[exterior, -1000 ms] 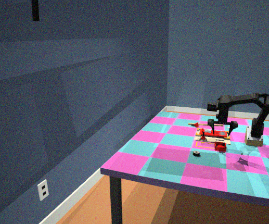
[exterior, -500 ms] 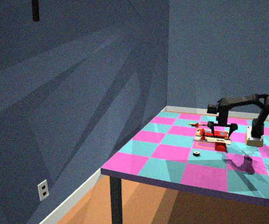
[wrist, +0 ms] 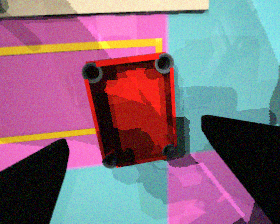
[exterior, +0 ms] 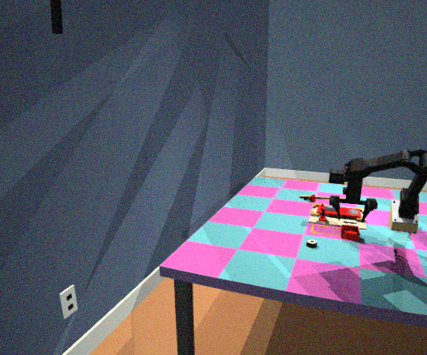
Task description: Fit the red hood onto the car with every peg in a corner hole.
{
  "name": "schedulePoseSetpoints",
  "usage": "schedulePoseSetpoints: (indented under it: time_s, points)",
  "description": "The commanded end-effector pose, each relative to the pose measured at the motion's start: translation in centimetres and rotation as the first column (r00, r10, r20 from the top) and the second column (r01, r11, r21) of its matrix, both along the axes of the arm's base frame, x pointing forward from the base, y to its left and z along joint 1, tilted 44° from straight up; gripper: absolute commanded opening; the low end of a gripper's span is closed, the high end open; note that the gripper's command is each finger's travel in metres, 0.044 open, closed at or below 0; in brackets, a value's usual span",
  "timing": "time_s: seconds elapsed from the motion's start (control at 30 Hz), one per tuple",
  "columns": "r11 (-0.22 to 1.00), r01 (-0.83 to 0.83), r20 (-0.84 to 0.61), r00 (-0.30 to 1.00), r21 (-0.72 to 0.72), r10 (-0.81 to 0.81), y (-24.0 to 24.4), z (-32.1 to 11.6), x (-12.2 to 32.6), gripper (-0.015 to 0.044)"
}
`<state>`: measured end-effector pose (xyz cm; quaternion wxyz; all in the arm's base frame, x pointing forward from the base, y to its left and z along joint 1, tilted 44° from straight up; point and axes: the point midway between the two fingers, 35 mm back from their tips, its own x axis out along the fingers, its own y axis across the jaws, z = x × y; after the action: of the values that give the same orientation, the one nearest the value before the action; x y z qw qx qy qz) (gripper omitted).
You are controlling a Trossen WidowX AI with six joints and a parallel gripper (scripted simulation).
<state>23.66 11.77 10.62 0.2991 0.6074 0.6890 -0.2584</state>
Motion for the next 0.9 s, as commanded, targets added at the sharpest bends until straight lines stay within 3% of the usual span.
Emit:
schedulePoseSetpoints:
  time_s: [0.0, 0.87]
  points:
    - [1.0, 0.006, -0.003, 1.0, 0.004, -0.006, 0.3, -0.2, -0.1, 0.044]
    - [1.0, 0.005, -0.003, 1.0, 0.008, -0.005, 1.8, -1.7, -0.5, 0.044]
